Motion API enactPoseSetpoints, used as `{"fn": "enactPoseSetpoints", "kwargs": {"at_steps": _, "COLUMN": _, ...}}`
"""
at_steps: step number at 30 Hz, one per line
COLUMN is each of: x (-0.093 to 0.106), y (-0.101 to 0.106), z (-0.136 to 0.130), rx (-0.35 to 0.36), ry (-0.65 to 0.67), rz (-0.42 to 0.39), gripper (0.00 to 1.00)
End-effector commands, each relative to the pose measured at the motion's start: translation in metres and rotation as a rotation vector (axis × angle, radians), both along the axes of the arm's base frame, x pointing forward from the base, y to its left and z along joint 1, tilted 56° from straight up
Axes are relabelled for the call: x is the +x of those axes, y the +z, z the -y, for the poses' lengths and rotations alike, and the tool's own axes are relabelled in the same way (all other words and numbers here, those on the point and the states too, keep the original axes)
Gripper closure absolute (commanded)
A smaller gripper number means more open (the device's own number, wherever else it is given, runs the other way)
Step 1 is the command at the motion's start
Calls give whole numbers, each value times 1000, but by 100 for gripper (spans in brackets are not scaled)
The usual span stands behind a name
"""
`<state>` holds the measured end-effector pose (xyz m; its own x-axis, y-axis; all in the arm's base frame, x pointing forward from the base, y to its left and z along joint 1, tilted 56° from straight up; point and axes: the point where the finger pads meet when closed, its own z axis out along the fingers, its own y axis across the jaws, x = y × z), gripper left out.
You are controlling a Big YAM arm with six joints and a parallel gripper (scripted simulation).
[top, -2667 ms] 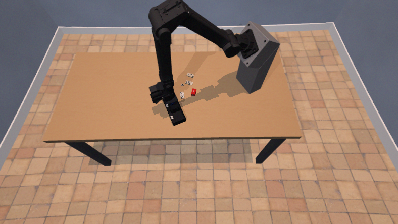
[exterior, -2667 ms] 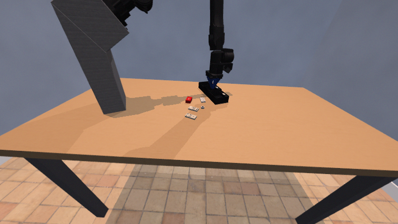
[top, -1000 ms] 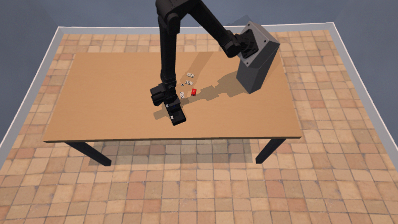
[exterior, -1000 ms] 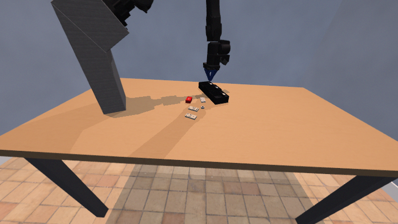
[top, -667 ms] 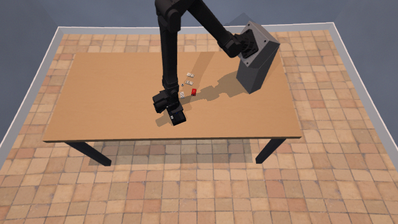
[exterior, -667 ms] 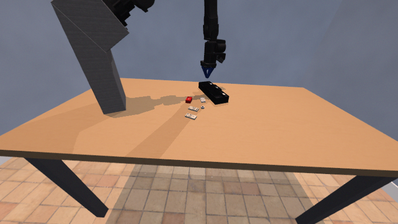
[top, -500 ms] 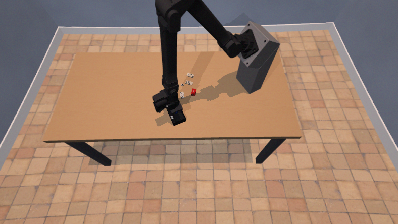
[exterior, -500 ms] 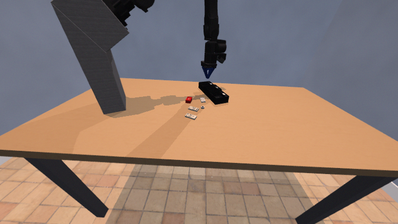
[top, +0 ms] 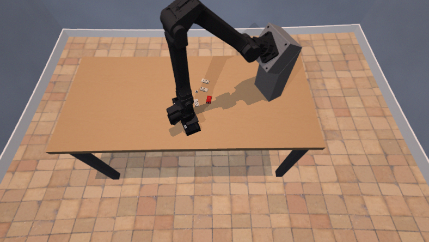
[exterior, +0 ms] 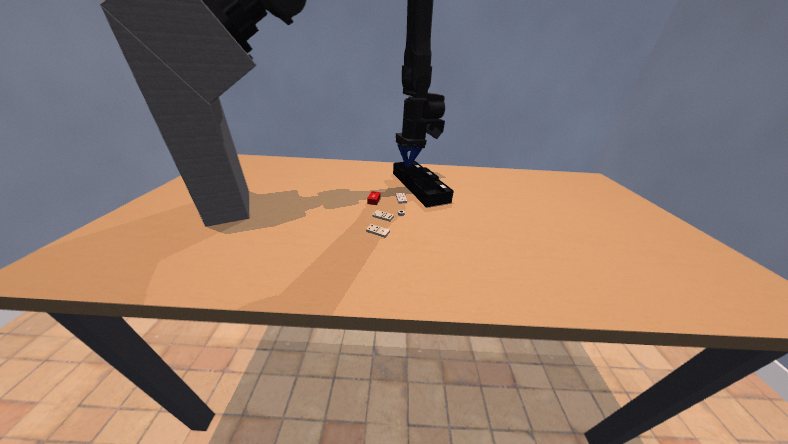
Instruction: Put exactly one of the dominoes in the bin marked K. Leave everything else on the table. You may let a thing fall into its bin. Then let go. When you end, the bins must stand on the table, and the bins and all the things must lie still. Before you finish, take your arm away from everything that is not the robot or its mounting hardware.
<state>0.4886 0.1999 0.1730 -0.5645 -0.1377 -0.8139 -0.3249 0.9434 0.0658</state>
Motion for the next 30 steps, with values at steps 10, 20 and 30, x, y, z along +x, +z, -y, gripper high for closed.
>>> {"fn": "enactPoseSetpoints", "kwargs": {"at_steps": 10, "x": 22, "y": -6, "z": -8, "rx": 13, "ry": -2, "rz": 23, "gripper": 91}}
{"fn": "enactPoseSetpoints", "kwargs": {"at_steps": 20, "x": 22, "y": 15, "z": -7, "rx": 27, "ry": -3, "rz": 58, "gripper": 91}}
{"fn": "enactPoseSetpoints", "kwargs": {"at_steps": 30, "x": 22, "y": 17, "z": -6, "rx": 25, "ry": -4, "rz": 55, "gripper": 91}}
